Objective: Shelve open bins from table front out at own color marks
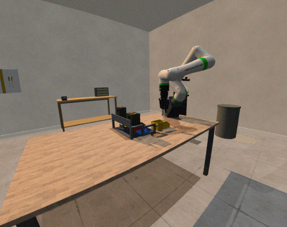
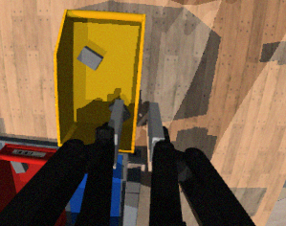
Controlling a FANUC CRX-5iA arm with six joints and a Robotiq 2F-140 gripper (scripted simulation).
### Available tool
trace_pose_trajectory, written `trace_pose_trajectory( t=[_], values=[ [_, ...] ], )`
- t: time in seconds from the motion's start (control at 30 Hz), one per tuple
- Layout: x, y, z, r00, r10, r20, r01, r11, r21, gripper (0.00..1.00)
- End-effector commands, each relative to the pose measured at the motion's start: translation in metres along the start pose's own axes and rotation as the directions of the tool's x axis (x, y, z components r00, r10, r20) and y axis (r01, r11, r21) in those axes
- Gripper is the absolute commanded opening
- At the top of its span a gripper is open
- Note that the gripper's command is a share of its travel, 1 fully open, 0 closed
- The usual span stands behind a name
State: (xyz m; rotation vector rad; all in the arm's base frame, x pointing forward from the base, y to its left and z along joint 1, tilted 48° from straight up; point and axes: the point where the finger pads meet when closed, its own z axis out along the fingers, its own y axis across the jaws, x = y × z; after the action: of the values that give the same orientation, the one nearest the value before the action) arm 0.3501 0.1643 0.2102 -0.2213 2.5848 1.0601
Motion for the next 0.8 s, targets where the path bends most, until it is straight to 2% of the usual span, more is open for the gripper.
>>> trace_pose_trajectory(
  t=[0.0,0.77],
  values=[
    [0.0,0.0,0.005,1.0,0.0,0.001,0.0,1.0,0.0,0.15],
    [-0.001,0.001,0.044,1.0,0.0,0.001,0.0,1.0,0.0,0.15]
  ],
)
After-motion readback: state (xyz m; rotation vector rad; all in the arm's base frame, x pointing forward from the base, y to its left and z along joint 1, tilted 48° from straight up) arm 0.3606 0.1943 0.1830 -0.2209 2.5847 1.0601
